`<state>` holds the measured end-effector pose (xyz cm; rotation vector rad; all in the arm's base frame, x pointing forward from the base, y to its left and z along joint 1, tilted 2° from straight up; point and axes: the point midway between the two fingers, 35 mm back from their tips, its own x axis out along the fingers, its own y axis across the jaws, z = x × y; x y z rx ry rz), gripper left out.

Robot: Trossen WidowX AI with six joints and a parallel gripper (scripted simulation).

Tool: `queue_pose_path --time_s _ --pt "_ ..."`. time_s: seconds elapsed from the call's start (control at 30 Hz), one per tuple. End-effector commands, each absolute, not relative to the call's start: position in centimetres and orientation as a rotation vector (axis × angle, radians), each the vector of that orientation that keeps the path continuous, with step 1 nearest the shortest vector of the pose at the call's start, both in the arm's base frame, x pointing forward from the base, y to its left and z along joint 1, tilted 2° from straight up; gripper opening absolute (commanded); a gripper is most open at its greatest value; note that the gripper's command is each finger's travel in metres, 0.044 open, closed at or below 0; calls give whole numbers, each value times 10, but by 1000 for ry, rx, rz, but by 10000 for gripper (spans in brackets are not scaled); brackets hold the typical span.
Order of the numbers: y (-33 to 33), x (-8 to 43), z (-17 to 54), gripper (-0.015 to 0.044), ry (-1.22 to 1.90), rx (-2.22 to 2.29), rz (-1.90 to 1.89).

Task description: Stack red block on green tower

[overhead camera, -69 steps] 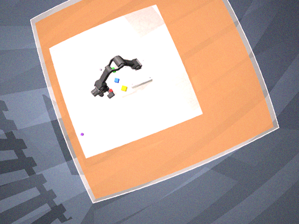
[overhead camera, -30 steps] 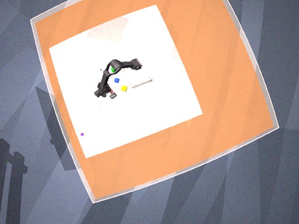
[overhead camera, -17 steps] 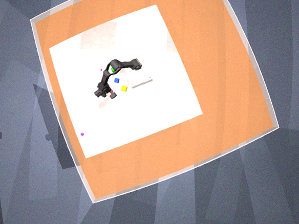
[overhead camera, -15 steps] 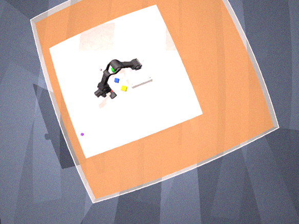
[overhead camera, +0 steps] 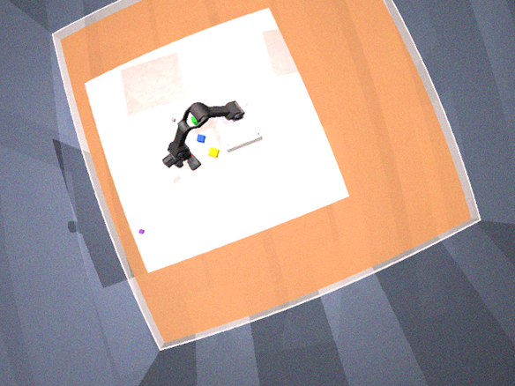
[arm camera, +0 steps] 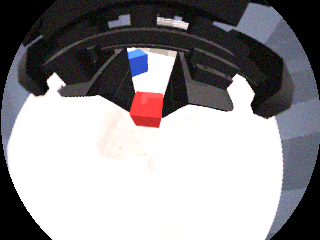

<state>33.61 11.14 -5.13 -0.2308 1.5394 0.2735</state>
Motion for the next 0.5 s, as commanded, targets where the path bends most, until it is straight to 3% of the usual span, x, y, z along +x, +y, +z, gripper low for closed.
queue_pose_path --time_s 0.0,0.47 --pt "112 336 -43 0 1538 -227 276" --pt "109 336 25 0 1538 -227 276"
